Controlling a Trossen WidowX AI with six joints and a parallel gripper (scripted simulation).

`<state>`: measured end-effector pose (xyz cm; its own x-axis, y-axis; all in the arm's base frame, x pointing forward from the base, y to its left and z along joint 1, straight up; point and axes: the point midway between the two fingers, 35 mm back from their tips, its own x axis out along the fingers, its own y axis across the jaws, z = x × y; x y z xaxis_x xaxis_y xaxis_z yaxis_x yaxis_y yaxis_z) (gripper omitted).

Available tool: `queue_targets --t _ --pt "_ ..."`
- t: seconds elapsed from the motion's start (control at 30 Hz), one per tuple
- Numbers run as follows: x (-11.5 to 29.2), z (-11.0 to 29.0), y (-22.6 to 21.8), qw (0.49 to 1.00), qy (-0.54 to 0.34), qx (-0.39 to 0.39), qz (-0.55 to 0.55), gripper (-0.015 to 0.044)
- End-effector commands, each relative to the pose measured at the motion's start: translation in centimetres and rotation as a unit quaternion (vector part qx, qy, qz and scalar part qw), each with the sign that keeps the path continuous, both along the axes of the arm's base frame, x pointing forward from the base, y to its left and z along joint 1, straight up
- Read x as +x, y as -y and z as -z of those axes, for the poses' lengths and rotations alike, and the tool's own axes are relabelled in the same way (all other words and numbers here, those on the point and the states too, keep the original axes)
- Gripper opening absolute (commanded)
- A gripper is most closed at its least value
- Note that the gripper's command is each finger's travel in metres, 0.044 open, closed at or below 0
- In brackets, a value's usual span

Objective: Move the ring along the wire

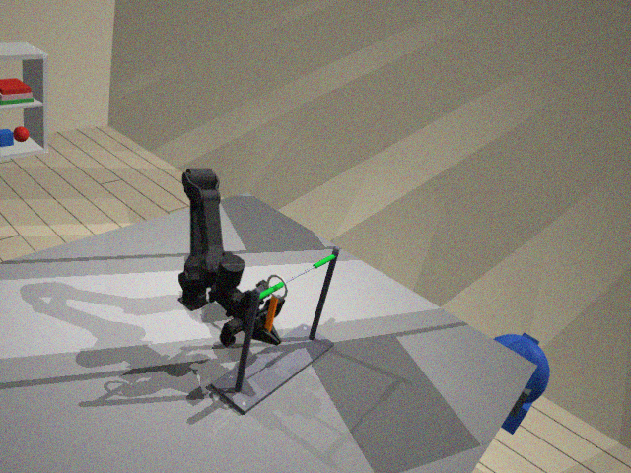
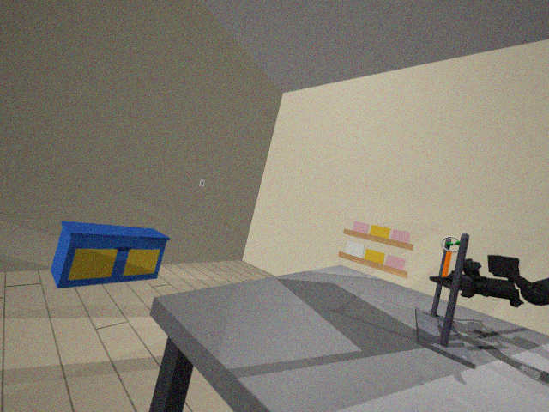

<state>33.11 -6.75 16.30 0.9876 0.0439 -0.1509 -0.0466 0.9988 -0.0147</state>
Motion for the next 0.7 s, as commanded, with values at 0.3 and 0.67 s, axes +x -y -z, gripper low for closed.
queue_targets --t 0.3,0.67 --pt "-0.01 -0.01 0.05 1.0 -0.001 0.001 0.002 -0.015" --pt "-0.03 -0.01 -0.9 1.0 -0.001 0.002 0.001 -0.015"
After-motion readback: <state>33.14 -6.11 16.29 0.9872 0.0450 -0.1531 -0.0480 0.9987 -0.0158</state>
